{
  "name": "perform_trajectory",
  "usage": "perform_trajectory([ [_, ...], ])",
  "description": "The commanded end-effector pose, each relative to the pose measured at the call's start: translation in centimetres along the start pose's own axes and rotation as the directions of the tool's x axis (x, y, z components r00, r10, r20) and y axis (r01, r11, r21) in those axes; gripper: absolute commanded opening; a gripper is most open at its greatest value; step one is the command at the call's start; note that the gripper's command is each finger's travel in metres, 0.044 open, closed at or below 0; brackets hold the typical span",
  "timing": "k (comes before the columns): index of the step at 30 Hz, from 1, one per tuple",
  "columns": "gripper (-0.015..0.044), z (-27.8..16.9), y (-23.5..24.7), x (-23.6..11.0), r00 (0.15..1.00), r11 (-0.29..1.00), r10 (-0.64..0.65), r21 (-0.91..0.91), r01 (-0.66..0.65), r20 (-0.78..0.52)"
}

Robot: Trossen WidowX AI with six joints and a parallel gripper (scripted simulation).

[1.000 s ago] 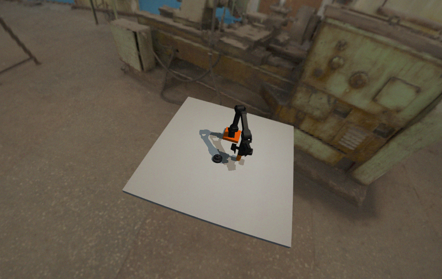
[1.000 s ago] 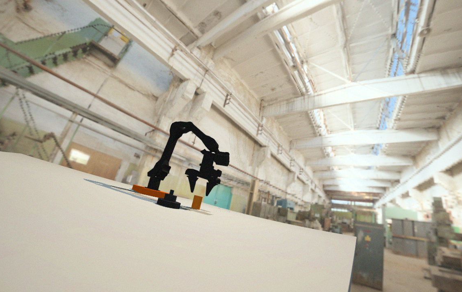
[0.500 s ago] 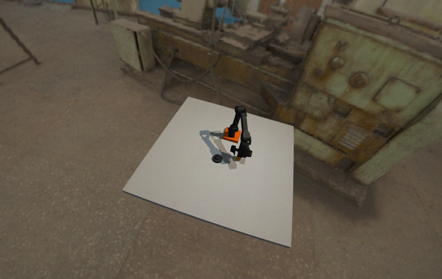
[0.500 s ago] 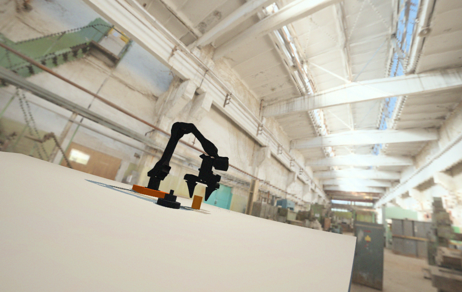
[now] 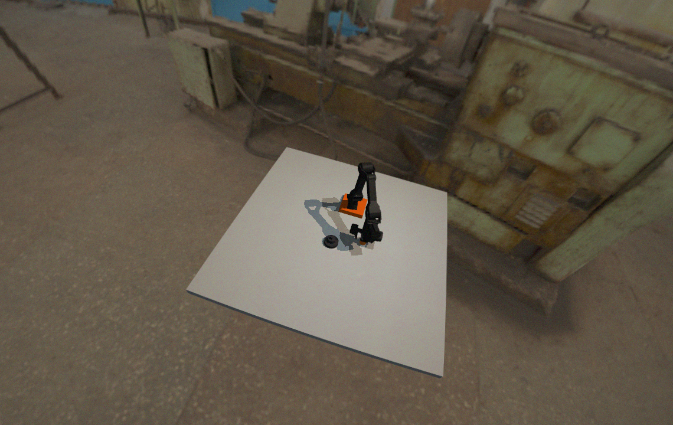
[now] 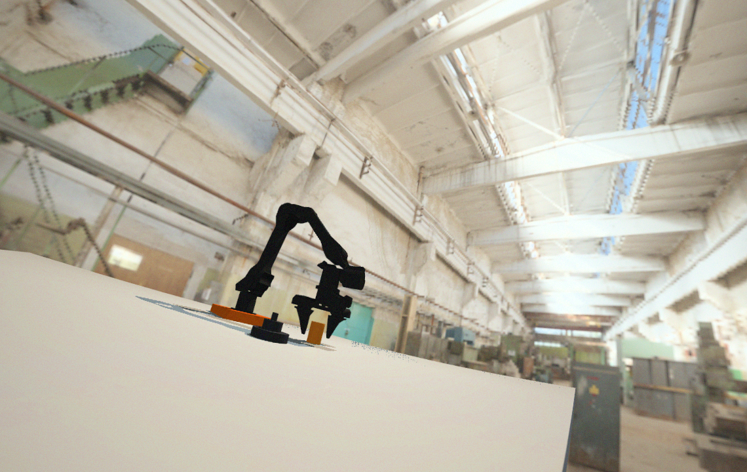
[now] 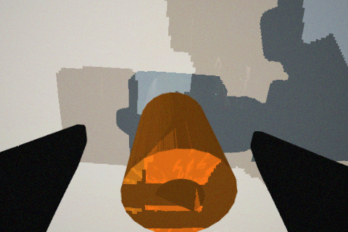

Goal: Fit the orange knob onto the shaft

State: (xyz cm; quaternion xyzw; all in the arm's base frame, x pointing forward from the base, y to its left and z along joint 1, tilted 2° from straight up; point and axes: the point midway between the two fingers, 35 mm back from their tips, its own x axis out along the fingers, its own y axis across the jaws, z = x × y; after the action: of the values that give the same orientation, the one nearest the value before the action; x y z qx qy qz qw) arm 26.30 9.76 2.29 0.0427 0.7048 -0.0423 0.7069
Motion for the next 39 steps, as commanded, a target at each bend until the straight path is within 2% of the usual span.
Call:
perform_trajectory([
  [1,0.0440,-0.1,-0.1,0.6,1.000,1.000,-0.003,-0.002,0.003,-0.003],
  [6,0.0440,-0.2,-0.1,1.2,1.000,1.000,-0.003,-0.002,0.003,-0.003],
  [15,0.0204,-0.2,-0.1,1.2,1.000,1.000,-0.003,-0.002,0.003,-0.003],
  [22,0.0157,-0.2,-0.1,1.2,1.000,1.000,-0.003,-0.002,0.003,-0.003],
  [28,0.0000,0.1,0.0,0.1,1.000,1.000,-0.004,-0.008,0.004,-0.002],
  [39,0.0000,0.8,0.2,-6.0,1.000,1.000,-0.003,-0.021,0.003,0.002],
])
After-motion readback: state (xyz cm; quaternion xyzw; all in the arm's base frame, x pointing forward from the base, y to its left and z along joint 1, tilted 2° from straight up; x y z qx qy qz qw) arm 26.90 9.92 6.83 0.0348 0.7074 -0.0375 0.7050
